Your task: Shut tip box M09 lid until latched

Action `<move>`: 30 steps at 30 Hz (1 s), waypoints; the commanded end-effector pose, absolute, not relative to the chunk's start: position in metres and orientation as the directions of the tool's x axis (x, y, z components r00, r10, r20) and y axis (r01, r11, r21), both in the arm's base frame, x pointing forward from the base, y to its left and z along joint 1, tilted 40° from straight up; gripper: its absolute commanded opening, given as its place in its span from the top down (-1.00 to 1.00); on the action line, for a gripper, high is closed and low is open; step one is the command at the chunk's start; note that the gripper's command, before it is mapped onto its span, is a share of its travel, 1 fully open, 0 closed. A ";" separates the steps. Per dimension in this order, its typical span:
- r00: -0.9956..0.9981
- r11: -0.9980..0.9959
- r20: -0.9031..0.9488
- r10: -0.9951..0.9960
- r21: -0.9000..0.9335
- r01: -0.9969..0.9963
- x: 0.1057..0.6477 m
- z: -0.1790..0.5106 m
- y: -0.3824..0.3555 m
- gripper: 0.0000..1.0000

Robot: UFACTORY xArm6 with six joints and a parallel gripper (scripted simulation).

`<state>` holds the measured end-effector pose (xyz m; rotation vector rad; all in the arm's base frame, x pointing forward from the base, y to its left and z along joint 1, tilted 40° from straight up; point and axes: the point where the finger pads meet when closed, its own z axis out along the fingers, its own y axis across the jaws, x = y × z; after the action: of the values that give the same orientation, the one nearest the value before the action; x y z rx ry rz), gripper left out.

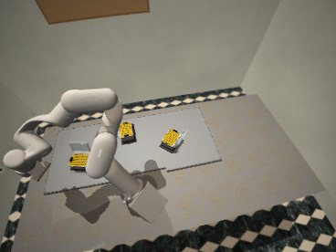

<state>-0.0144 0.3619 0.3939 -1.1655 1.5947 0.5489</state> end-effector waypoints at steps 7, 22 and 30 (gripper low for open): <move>0.010 0.423 -0.914 -0.406 -0.198 -0.884 -0.015 0.395 0.362 1.00; -0.196 0.618 -0.941 -0.278 -0.019 -0.786 0.040 0.407 0.329 1.00; -0.195 0.618 -0.941 -0.277 -0.019 -0.786 0.065 0.412 0.314 1.00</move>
<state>0.0517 0.3235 0.4083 -0.8609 1.7571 0.5767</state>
